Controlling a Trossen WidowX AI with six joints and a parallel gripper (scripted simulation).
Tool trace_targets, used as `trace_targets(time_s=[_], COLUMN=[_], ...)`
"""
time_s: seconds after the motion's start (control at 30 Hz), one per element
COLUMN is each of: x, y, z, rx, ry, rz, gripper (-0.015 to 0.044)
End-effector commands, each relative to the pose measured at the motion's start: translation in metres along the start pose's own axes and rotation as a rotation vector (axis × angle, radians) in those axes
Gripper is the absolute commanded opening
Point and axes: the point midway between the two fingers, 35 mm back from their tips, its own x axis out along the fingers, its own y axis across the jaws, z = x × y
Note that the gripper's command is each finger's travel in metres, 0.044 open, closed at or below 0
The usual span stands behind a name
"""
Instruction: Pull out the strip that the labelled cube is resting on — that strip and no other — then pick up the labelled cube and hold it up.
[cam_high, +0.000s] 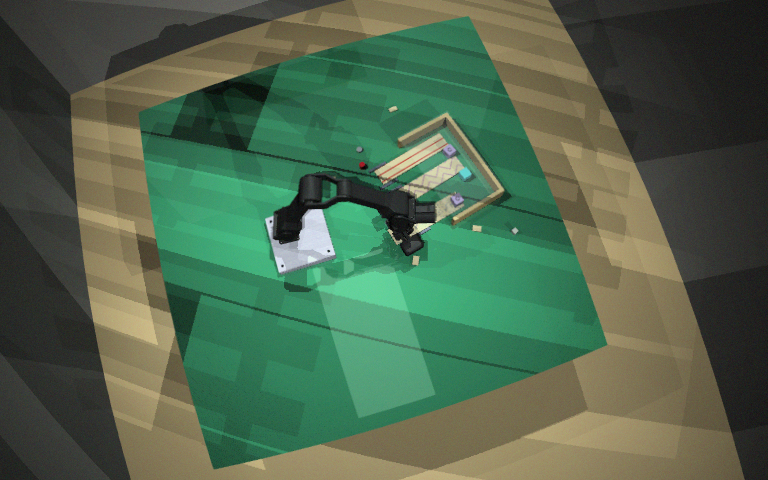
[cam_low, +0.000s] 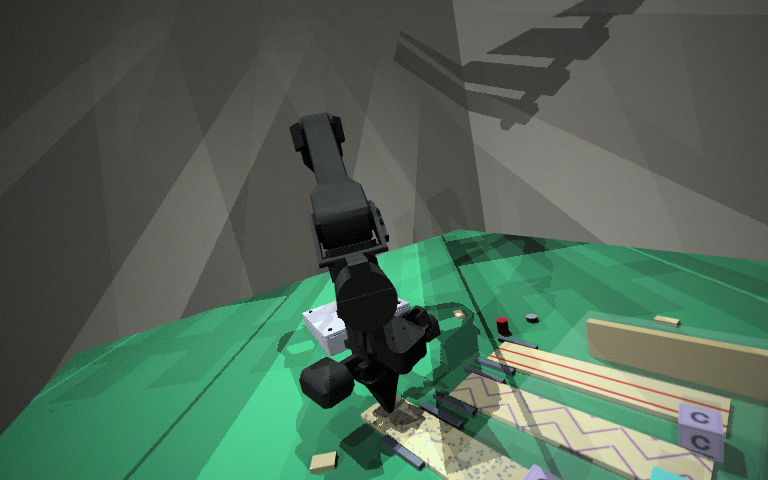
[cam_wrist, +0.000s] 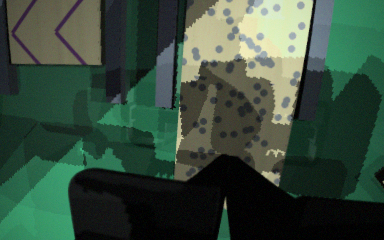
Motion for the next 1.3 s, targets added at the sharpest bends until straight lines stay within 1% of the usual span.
trace_targets(time_s=[0.0,1.27], x=[0.005,0.004], y=[0.001,0.000], z=[-0.015,-0.070], rx=[0.001,0.001], ry=[0.029,0.034], rz=[0.004,0.004], gripper=[0.0000,0.0000])
